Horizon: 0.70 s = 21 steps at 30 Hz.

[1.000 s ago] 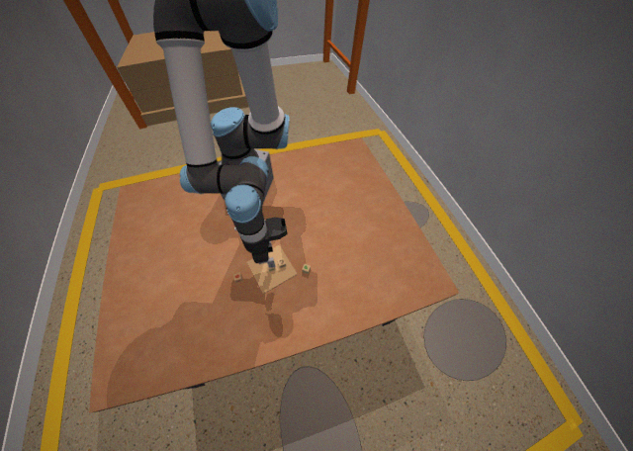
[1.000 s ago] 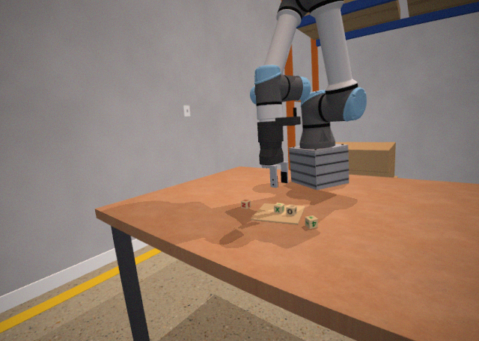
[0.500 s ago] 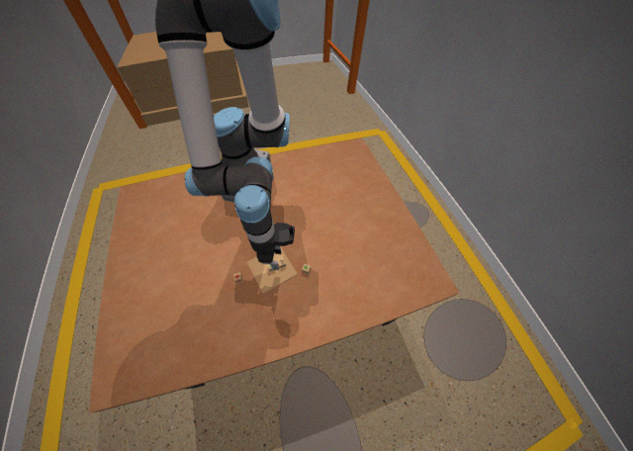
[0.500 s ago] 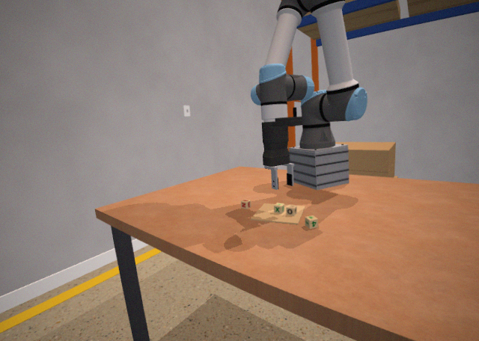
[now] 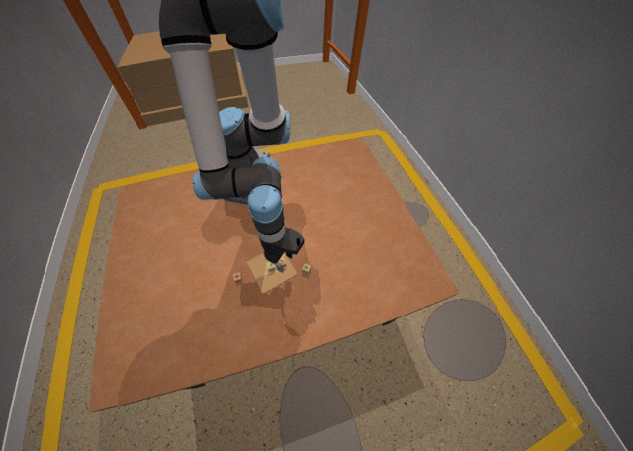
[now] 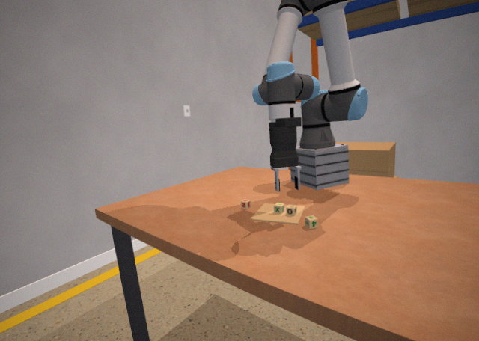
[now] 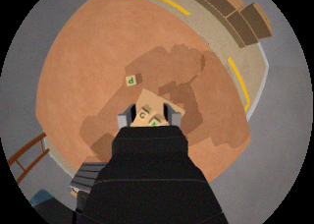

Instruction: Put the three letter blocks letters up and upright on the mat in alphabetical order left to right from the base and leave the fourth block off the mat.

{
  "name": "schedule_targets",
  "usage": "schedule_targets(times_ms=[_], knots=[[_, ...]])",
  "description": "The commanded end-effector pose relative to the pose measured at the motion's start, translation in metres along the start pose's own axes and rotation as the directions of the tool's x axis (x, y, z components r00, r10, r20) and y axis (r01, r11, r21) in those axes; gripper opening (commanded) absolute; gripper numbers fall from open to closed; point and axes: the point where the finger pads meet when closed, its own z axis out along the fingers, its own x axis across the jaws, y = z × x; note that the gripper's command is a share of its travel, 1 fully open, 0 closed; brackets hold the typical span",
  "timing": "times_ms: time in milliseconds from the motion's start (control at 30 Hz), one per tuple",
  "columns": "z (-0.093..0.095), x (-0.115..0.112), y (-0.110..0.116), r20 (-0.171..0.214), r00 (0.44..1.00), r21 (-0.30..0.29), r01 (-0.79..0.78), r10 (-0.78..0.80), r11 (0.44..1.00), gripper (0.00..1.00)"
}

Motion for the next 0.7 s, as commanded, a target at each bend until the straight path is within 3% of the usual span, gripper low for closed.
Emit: schedule_targets(times_ms=[0, 67, 267, 567, 667], knots=[[0.0, -0.002, -0.008, -0.001, 0.99, 0.001, -0.139, 0.139, 0.99, 1.0], [0.0, -0.002, -0.008, -0.001, 0.99, 0.001, -0.139, 0.139, 0.99, 1.0], [0.001, -0.006, -0.019, -0.001, 0.936, 0.001, -0.352, 0.352, 0.936, 1.0], [0.003, -0.014, -0.033, 0.0, 0.783, 0.001, -0.622, 0.622, 0.783, 1.0], [0.003, -0.015, -0.034, 0.0, 0.761, 0.001, -0.649, 0.649, 0.761, 1.0]])
